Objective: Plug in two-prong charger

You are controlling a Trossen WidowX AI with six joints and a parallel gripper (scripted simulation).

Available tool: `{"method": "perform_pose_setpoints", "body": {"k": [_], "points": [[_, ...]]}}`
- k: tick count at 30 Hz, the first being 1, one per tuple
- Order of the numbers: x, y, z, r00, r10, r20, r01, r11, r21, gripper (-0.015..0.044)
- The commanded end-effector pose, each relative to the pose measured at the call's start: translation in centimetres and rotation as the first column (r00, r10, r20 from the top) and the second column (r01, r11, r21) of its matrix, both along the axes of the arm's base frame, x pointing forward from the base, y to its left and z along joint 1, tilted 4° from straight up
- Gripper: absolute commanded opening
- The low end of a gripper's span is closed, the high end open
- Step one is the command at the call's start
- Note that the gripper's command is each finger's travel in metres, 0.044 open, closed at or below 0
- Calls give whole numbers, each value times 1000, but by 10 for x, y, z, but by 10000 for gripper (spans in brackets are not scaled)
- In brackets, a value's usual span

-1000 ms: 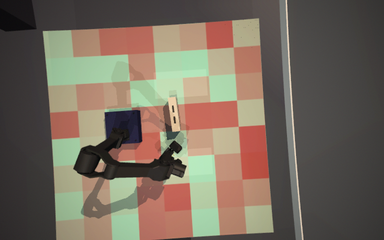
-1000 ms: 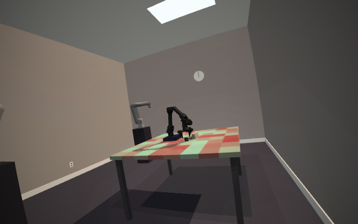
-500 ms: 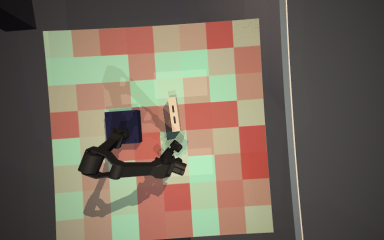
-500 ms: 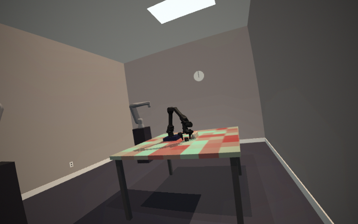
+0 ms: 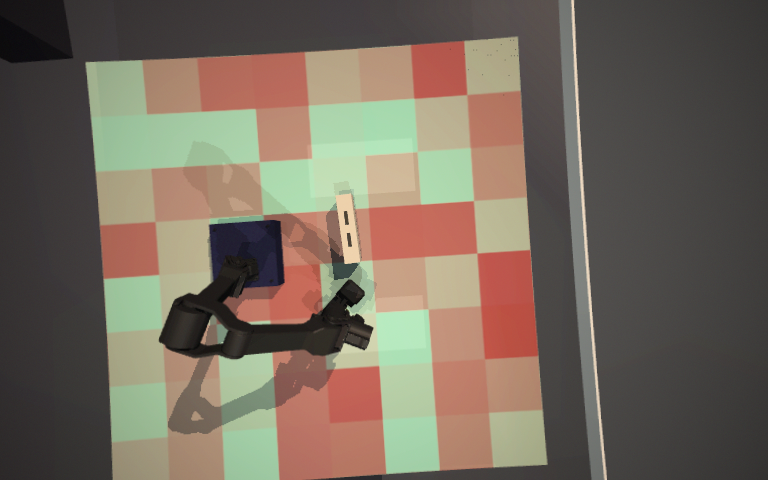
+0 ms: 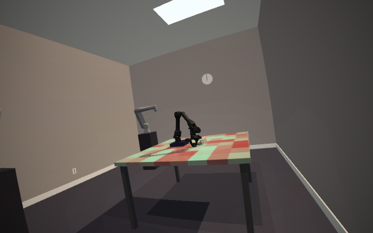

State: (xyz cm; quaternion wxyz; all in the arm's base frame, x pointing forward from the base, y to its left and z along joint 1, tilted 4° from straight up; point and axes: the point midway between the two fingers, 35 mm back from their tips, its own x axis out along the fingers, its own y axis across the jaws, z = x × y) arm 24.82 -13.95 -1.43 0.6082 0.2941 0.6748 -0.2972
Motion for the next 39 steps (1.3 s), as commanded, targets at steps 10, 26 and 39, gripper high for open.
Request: {"method": "perform_pose_setpoints", "body": {"k": [10, 26, 39], "points": [[0, 0, 3, 1000, 0, 0, 0, 1000, 0, 32], [2, 4, 57, 1000, 9, -3, -9, 1000, -2, 0], [4, 31, 51, 993, 114, -2, -114, 993, 5, 0]]}}
